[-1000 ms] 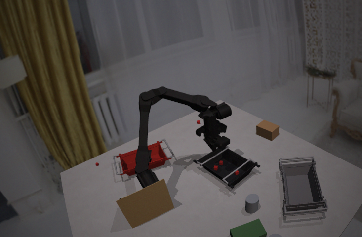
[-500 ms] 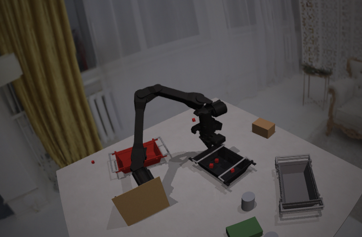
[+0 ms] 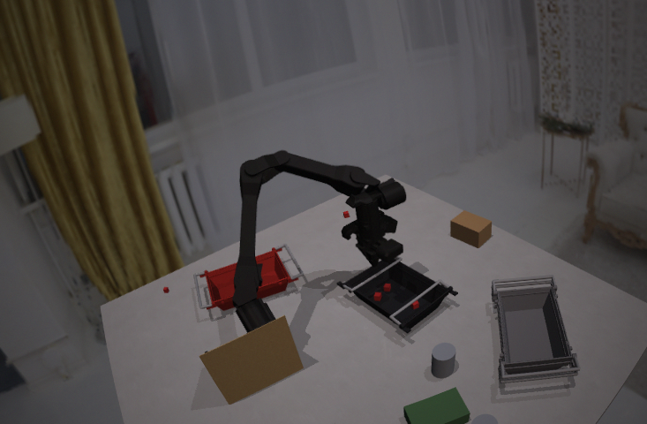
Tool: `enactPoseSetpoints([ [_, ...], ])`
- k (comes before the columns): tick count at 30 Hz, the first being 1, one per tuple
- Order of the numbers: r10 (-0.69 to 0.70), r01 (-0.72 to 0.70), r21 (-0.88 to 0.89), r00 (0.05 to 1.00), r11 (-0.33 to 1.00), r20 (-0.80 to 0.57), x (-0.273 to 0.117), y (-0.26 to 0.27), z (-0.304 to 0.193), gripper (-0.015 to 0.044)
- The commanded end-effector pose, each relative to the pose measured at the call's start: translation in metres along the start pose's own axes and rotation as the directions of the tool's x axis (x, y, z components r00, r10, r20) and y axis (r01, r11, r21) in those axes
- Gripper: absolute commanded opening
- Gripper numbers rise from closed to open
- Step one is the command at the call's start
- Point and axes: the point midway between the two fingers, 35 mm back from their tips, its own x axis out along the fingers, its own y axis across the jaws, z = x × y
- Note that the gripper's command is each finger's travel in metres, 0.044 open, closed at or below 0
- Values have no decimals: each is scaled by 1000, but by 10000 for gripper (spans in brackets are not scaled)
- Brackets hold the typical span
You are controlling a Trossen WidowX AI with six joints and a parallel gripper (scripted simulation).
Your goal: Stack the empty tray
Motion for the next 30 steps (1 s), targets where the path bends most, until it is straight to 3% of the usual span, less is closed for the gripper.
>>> enactPoseSetpoints([
  [1, 0, 0, 0, 1000, 1000, 0, 0, 0, 0, 0],
  [10, 0, 0, 0, 1000, 1000, 0, 0, 0, 0, 0],
  [19, -3, 3, 6, 1000, 1000, 2, -15, -1, 3, 236],
  [27, -3, 3, 50, 1000, 999, 10, -126, -4, 3, 440],
  [30, 2, -2, 58, 1000, 998, 11, -148, -2, -1, 440],
])
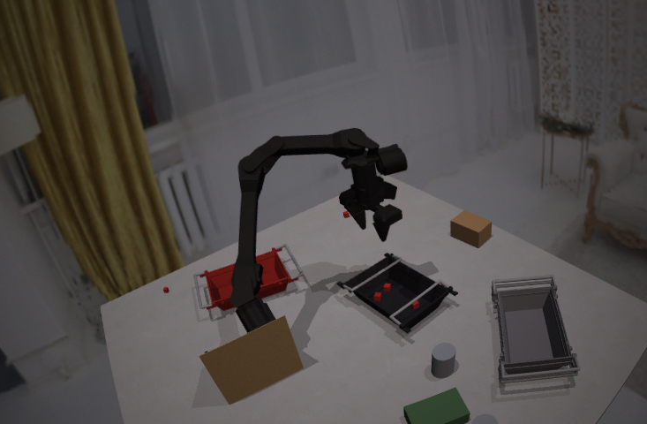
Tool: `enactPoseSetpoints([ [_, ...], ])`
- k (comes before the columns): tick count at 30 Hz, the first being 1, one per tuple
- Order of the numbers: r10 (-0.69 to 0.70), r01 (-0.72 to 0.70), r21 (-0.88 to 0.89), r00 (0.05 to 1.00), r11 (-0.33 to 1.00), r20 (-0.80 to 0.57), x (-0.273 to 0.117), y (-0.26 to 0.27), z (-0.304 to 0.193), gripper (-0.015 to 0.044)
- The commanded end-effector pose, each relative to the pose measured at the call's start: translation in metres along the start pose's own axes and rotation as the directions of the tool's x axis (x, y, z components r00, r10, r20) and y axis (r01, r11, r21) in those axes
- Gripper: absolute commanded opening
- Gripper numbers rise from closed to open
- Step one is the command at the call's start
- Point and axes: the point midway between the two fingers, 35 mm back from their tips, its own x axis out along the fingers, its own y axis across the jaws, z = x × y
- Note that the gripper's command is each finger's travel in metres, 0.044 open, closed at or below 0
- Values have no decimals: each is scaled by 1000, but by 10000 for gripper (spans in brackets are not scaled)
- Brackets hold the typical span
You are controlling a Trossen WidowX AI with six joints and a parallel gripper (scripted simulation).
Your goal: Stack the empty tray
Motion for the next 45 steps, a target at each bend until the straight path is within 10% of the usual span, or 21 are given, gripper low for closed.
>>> enactPoseSetpoints([
  [1, 7, -7, 15, 1000, 1000, 0, -52, 1, -8, 440],
  [11, -94, 36, -616, 994, 787, -61, 31, 101, -58, 440],
  [19, -155, -35, -998, 987, 44, -41, 65, 173, -152, 440],
  [30, -29, -29, -434, 1000, -901, -5, 81, 200, -284, 440],
  [45, 25, 21, -214, 1000, -977, -17, 82, 197, -308, 440],
])
